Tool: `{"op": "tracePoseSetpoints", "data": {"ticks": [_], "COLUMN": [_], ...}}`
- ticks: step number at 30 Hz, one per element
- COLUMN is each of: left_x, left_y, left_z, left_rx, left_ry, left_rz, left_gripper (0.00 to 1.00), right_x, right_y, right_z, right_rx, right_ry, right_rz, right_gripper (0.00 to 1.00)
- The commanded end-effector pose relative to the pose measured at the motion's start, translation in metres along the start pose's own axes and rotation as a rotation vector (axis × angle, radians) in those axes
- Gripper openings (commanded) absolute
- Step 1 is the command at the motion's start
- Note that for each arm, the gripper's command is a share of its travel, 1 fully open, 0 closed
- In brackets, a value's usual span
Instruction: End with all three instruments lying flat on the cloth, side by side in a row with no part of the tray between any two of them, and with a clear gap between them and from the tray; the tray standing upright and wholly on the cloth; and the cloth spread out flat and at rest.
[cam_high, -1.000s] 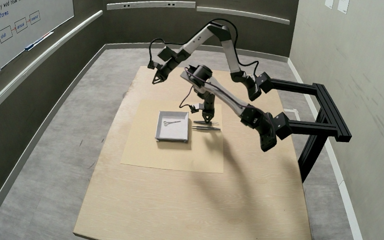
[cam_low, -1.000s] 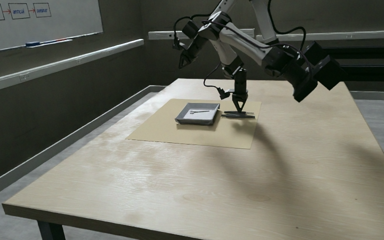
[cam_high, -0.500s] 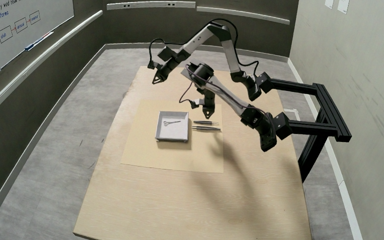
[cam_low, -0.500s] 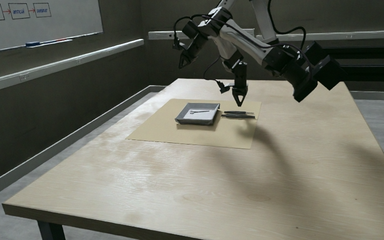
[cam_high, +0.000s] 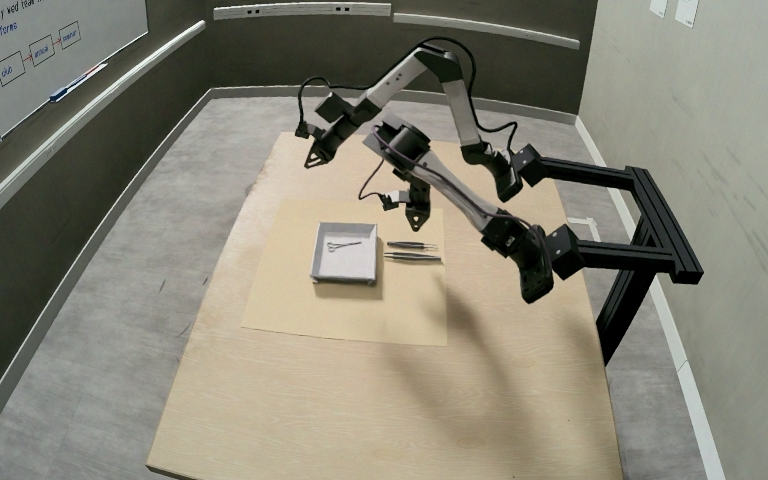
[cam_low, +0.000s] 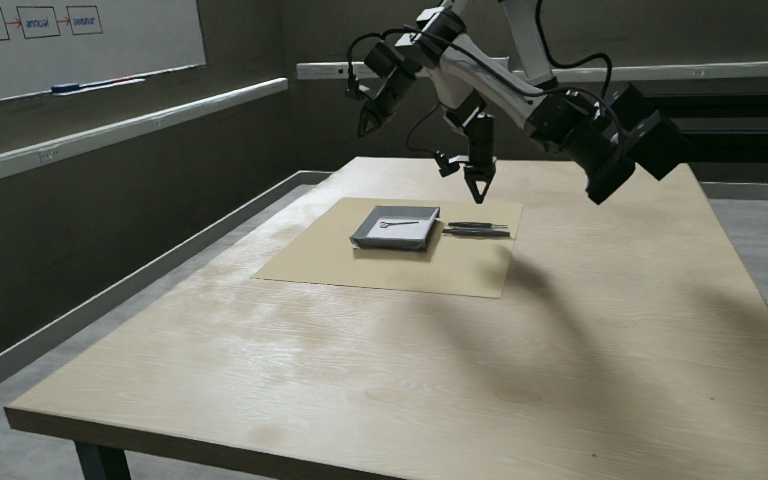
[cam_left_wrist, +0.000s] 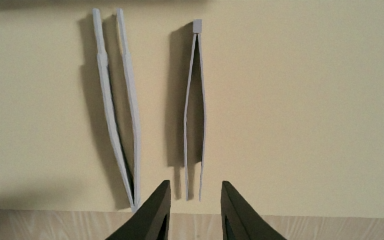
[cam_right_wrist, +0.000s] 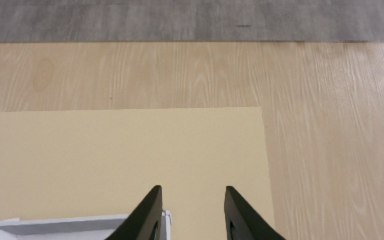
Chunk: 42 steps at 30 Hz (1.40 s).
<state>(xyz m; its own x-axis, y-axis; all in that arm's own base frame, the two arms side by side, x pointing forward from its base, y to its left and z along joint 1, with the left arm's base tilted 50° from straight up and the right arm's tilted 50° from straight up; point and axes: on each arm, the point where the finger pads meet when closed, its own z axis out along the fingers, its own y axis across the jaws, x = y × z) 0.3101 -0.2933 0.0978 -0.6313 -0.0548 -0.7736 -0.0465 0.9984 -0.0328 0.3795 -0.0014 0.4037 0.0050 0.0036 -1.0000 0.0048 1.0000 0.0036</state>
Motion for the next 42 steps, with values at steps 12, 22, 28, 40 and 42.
{"op": "tracePoseSetpoints", "data": {"ticks": [12,22,28,40,42], "left_x": [-0.061,-0.127,-0.150,-0.211,-0.220], "left_y": [0.028,0.069,0.083,0.146,0.156], "left_z": [0.003,-0.003,-0.006,-0.034,-0.040], "left_rx": [0.092,0.147,0.163,0.185,0.185], "left_ry": [-0.015,-0.103,-0.140,-0.303,-0.334], "left_rz": [-0.048,-0.097,-0.104,-0.099,-0.093], "left_gripper": [0.27,0.27,0.27,0.27,0.27], "right_x": [0.019,0.030,0.054,0.111,0.123], "right_y": [0.006,0.018,0.020,0.041,0.047], "right_z": [0.013,0.024,0.030,0.036,0.036], "right_rx": [-0.002,0.006,-0.002,-0.016,-0.018], "right_ry": [0.088,0.186,0.249,0.496,0.551], "right_rz": [-0.011,-0.027,-0.030,-0.121,-0.142], "right_gripper": [0.33,0.33,0.33,0.33,0.33]}}
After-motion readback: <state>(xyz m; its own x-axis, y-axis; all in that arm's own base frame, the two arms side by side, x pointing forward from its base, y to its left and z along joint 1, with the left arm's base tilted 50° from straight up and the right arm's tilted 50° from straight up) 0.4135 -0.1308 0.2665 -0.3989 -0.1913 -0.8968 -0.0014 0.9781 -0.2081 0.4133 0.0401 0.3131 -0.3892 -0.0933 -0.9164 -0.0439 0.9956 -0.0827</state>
